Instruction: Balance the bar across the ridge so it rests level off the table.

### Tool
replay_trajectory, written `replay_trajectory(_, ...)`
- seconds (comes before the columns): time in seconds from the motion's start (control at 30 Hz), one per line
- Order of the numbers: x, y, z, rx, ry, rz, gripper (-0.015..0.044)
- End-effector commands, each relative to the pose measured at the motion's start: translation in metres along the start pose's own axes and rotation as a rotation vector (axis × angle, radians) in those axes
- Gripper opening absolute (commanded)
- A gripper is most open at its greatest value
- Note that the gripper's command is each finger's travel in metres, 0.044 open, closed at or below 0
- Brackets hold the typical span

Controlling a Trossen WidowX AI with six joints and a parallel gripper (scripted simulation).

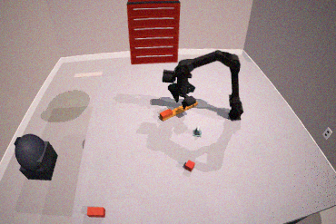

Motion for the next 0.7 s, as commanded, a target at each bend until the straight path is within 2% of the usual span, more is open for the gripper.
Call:
replay_trajectory(0.0, 0.010, -0.001, 0.000, 0.003, -0.007, -0.003, 0.0315)
replay_trajectory(0.67, 0.035, -0.001, 0.000, 0.003, -0.007, -0.003, 0.0315)
Point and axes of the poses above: the point midway between the two fingers, 35 mm back from their tips, its own x axis out along the fingers, its own z axis across the jaws, y = z × x, the point moved 6 cm from there along -x, back along the fingers, and after that the axes turned 15 degrees about -x, right-handed, at the moved point
